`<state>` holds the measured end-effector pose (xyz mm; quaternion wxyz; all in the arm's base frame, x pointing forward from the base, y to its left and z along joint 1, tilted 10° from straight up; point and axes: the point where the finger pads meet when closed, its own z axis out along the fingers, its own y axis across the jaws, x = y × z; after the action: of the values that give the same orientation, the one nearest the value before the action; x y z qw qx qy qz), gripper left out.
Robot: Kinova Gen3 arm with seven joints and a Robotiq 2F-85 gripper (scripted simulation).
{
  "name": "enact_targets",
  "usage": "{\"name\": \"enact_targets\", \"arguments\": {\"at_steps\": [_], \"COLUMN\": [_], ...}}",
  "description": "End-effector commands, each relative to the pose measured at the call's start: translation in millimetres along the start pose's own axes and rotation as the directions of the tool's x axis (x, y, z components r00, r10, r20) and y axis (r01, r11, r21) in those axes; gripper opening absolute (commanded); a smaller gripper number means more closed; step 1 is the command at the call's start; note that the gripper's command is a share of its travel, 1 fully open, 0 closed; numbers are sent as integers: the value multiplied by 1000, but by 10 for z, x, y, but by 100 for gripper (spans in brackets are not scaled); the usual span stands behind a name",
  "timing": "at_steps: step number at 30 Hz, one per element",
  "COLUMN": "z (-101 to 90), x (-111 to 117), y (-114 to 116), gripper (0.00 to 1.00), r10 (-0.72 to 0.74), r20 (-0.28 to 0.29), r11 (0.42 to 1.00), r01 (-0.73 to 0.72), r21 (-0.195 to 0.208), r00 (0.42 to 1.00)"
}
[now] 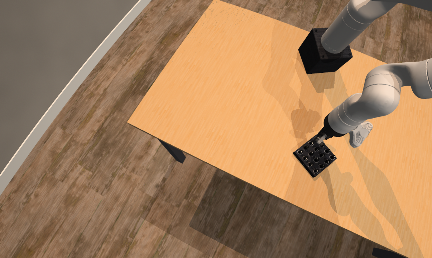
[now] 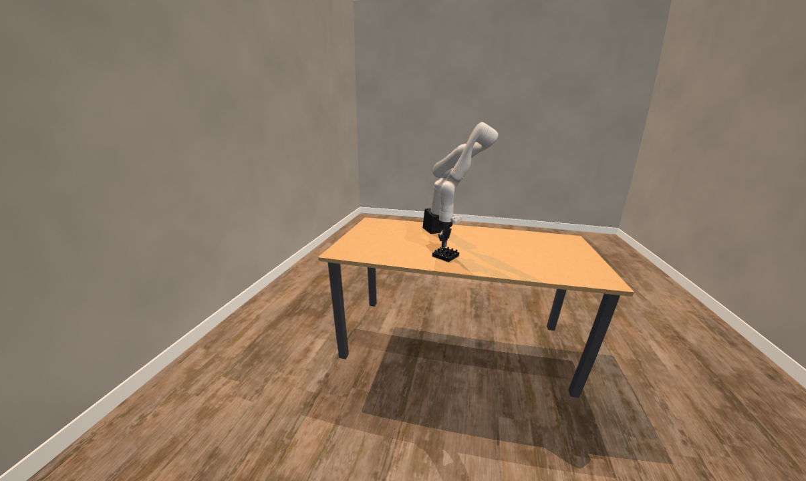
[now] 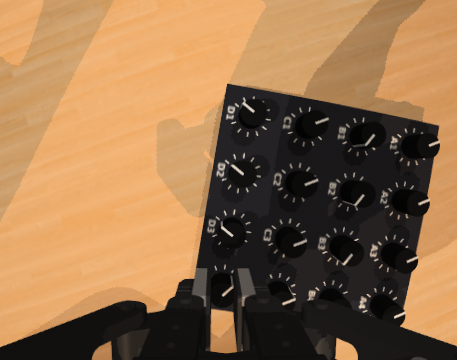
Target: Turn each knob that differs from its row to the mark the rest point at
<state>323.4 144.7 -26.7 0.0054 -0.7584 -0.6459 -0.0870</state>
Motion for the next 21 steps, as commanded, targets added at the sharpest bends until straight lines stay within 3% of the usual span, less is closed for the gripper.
{"name": "enact_targets", "arguments": {"at_steps": [1,21], "z": [-2,-2], "x": [3,3], "y": [1,1], "gripper": [8,8], "r10": [-26,-314], "r20": [-1,0], "r11": [1000,949], "r01": [26,314], "r21": [-2,-2], "r00": [1000,949]}}
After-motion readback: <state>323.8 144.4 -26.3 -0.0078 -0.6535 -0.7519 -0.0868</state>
